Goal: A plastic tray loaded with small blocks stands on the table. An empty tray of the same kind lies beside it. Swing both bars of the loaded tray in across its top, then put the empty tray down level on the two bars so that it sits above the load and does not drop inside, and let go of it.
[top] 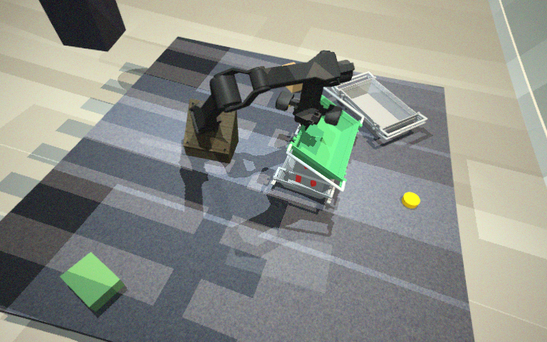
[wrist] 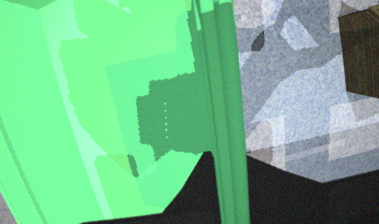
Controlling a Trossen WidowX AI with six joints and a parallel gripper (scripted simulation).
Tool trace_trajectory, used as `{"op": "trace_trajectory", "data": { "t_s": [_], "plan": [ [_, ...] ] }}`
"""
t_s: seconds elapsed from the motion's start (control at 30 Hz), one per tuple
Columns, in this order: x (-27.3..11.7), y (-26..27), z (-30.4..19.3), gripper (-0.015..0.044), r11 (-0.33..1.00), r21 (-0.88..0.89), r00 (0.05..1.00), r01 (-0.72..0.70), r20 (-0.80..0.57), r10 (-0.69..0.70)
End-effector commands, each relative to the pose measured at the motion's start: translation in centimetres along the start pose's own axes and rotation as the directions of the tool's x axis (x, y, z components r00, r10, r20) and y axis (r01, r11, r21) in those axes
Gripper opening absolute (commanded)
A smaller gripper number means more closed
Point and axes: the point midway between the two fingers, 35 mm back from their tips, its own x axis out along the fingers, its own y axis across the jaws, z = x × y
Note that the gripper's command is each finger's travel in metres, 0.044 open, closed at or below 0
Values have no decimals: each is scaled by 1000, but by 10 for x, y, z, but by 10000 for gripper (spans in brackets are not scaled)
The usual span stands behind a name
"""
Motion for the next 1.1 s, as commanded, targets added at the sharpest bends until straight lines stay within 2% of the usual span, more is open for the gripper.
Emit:
{"op": "trace_trajectory", "data": {
  "t_s": [0.0,0.37,1.07],
  "plan": [
    [-4,2,-2,0,1000,6,1000,-18,-5,18],
    [-2,2,-2,0,1000,6,1000,-19,-5,19],
    [33,2,-3,0,1000,6,1000,-19,-5,19]
  ]
}}
